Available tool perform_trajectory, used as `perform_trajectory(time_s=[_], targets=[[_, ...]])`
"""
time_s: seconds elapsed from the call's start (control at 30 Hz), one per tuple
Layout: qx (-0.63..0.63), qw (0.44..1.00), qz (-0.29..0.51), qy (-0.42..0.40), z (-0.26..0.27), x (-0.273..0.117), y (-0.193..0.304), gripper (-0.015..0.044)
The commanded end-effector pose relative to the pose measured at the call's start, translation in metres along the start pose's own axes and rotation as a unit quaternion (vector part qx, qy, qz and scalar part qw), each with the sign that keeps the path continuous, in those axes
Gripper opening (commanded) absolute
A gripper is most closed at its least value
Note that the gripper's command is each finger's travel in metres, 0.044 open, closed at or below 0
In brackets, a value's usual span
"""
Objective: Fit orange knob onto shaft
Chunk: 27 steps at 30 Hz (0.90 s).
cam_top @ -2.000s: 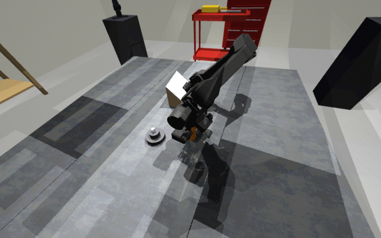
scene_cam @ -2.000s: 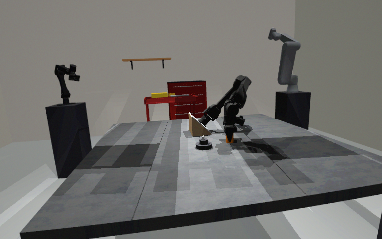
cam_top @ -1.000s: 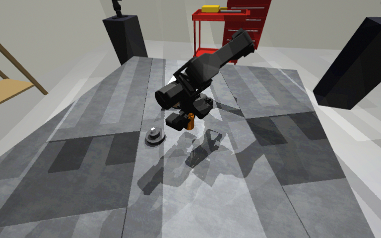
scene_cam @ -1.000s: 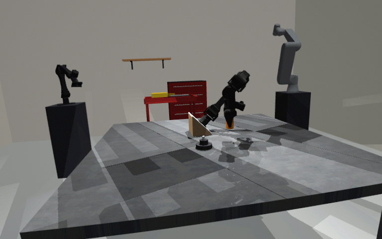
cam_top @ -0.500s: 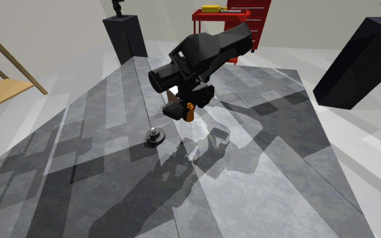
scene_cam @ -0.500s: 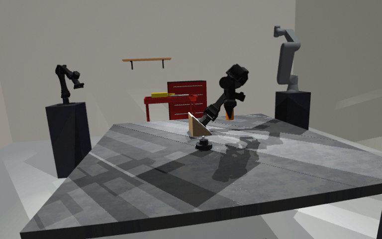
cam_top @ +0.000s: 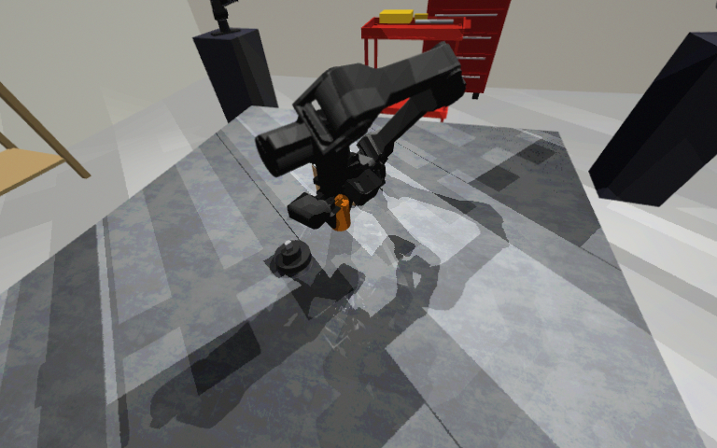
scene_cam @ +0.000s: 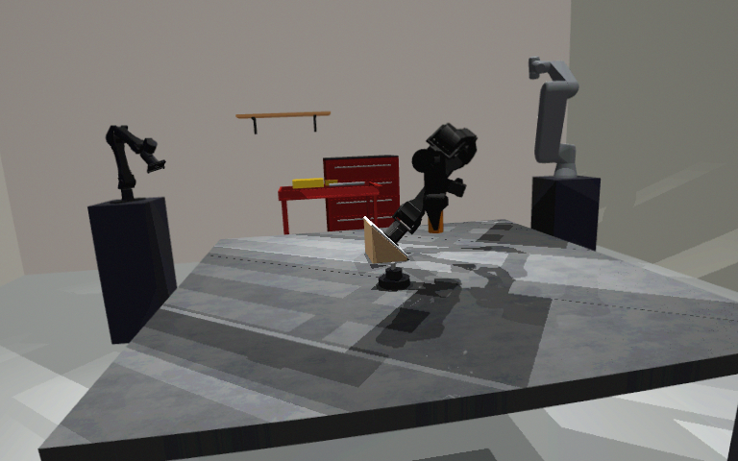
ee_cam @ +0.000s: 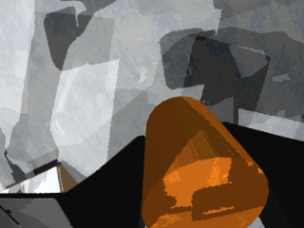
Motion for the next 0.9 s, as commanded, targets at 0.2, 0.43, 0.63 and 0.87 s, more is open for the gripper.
perform_trajectory(time_s=[0.2,0.43,0.63,0.87], targets=[[-0.007,1.0,0.003,0.001,-0.012,0.007,0.029,0.0],[-0.01,1.0,0.004,-0.001,-0.018,0.014,0.049,0.0],[-0.012,1.0,0.004,-0.003,-0.023,0.021,0.067,0.0],[-0.015,1.0,0.003,-0.005,-0.027,0.029,0.087,0.0]])
Point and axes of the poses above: the point midway between the two fingers, 35 mm back from their tips, its own x axis out along the fingers, its own z axis across the jaws, y = z × x, the point moved 2 cm from there along -x, back along the fingers, and after that the axes turned 13 degrees about -x, right-handed, at the moved point
